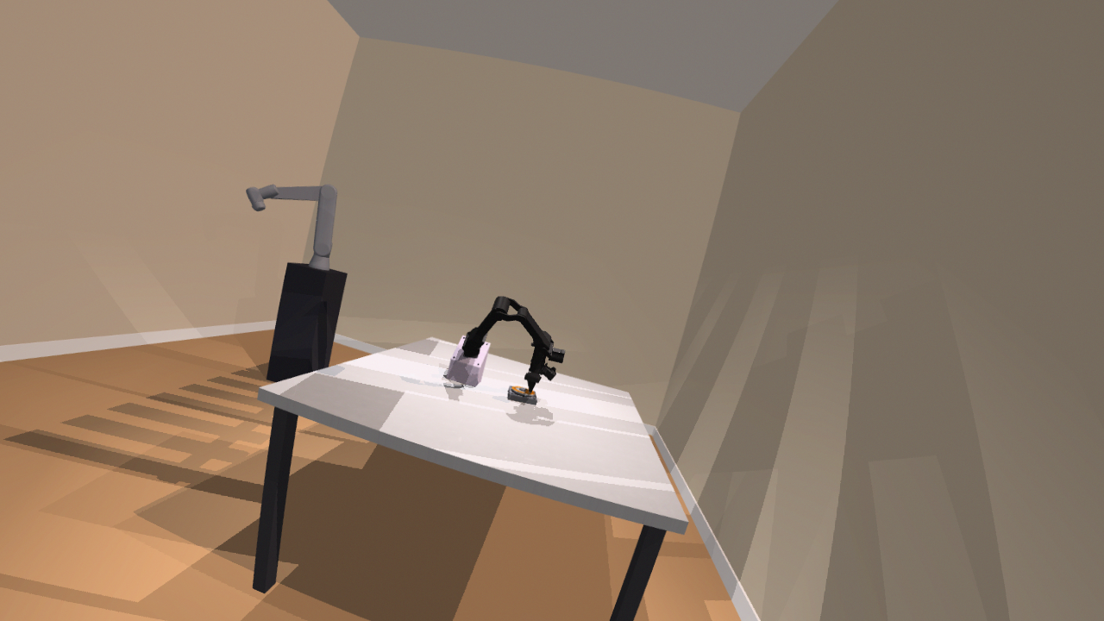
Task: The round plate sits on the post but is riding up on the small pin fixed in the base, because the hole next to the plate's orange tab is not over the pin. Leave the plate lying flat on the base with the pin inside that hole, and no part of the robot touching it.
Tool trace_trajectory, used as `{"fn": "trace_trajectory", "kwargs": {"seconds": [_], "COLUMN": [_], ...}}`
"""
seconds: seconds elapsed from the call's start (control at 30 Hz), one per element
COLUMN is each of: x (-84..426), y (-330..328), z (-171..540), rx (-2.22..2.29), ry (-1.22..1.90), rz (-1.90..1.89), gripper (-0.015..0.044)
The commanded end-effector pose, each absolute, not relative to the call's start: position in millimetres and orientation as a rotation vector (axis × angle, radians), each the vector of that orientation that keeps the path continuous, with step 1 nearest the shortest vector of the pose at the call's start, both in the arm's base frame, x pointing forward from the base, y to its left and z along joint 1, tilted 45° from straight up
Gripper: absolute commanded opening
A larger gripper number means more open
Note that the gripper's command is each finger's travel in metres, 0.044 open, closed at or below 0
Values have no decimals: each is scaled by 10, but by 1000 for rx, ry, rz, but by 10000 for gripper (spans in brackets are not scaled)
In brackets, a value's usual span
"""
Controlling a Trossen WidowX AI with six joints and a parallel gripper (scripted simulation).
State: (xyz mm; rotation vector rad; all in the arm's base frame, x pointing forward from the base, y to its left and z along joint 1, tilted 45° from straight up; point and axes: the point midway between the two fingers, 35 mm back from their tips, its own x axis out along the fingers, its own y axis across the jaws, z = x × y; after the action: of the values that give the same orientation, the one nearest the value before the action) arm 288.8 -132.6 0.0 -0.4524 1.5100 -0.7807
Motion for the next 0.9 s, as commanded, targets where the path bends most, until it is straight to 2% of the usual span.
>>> {"fn": "trace_trajectory", "kwargs": {"seconds": [0.0,0.53,0.87], "x": [2817,2750,2774], "y": [-1340,-1358,-1023], "z": [-9,19,325], "rx": [-464,-464,-462], "ry": [1527,1527,1528], "rz": [-782,-782,-780], "gripper": [0,0,0]}}
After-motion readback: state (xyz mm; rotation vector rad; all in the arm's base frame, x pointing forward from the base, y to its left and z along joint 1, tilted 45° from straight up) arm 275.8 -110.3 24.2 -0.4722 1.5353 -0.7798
